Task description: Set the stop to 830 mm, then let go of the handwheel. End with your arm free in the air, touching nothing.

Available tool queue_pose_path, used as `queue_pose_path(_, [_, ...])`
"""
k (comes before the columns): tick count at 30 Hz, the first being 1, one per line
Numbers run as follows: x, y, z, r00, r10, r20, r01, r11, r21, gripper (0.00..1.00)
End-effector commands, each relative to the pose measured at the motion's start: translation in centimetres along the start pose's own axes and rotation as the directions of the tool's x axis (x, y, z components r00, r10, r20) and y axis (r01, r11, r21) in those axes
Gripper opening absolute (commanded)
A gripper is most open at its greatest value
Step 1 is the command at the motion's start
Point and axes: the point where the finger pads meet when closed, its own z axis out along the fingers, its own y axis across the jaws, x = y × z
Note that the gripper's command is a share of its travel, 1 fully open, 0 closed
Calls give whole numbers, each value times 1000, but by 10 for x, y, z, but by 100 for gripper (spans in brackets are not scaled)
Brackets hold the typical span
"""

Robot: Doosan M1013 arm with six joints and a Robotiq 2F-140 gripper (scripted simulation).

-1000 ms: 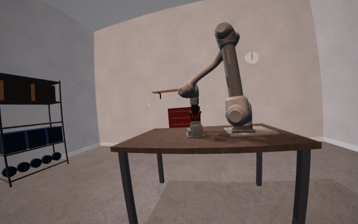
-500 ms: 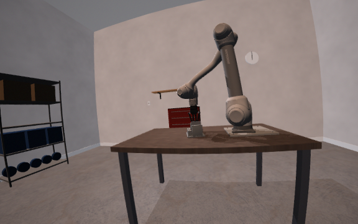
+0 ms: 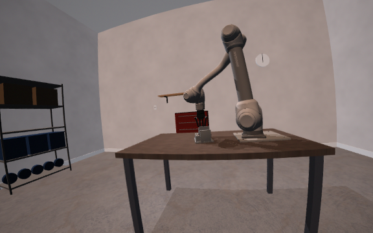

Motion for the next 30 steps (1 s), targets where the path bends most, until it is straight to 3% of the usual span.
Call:
queue_pose_path(1, [0,-4,-1,1000,1,0,-1,1000,3,4])
queue_pose_path(30, [0,-19,-11,1000,1,0,-1,1000,3,4])
